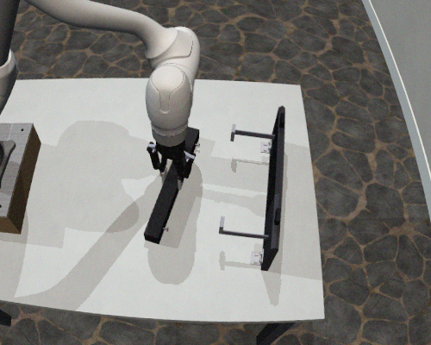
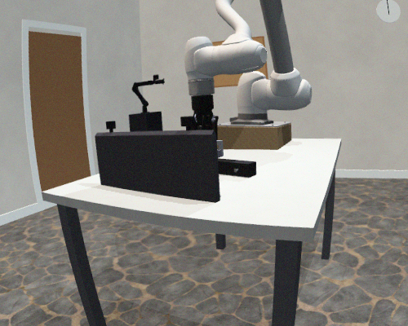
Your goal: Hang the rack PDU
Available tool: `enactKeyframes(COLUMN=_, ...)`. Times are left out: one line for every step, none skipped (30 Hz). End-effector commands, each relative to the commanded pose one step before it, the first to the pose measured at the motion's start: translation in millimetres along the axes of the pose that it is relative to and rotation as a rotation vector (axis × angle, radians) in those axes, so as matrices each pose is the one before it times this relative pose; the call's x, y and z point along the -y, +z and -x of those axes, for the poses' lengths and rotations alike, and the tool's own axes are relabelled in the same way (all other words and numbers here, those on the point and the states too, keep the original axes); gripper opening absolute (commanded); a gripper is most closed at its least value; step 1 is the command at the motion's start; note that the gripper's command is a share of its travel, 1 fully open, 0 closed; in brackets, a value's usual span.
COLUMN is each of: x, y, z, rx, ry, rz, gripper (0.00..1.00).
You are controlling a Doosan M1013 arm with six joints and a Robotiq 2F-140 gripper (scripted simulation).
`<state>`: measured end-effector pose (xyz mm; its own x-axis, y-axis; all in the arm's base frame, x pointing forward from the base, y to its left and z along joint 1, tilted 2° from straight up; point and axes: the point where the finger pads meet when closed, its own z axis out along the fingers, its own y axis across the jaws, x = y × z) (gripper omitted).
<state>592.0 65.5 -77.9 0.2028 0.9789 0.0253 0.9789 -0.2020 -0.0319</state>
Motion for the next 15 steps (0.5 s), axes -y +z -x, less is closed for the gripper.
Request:
enactKeyframes(x=1.78, y=1.85, z=-1.04, rx=-0.00126, ry=-0.00344, rz=-0.00213, gripper=0.00)
enactKeyframes(x=0.00, y=-0.06, z=0.00, rx=0.00000, ry=0.00000, rz=0.00000, gripper=0.00)
enactKeyframes(x=0.00, y=-0.15, z=0.00, rx=0.00000, ry=0.00000, rz=0.00000, gripper=0.00)
enactKeyframes(x=0.00, y=-0.27, z=0.00, rx=0.00000, ry=0.00000, rz=0.00000, gripper=0.00)
enactKeyframes(x=0.00, y=-0.43, z=0.00, rx=0.00000, ry=0.00000, rz=0.00000, gripper=0.00)
enactKeyframes(x=0.00, y=-0.61, z=0.00, rx=0.00000, ry=0.00000, rz=0.00000, gripper=0.00)
enactKeyframes(x=0.00, y=-0.81, z=0.00, rx=0.00000, ry=0.00000, rz=0.00000, gripper=0.00)
enactKeyframes(x=0.00, y=-1.02, z=0.00, rx=0.00000, ry=0.00000, rz=0.00000, gripper=0.00)
enactKeyframes(x=0.01, y=-1.24, z=0.00, rx=0.00000, ry=0.00000, rz=0.00000, gripper=0.00)
enactKeyframes(x=0.00, y=-1.48, z=0.00, rx=0.00000, ry=0.00000, rz=0.00000, gripper=0.00)
enactKeyframes(x=0.00, y=0.00, z=0.00, rx=0.00000, ry=0.00000, rz=0.00000, gripper=0.00)
enactKeyframes(x=0.00, y=0.00, z=0.00, rx=0.00000, ry=0.00000, rz=0.00000, gripper=0.00)
enactKeyframes(x=0.00, y=-1.72, z=0.00, rx=0.00000, ry=0.00000, rz=0.00000, gripper=0.00)
enactKeyframes(x=0.00, y=-1.95, z=0.00, rx=0.00000, ry=0.00000, rz=0.00000, gripper=0.00)
enactKeyframes(x=0.00, y=-2.18, z=0.00, rx=0.00000, ry=0.00000, rz=0.00000, gripper=0.00)
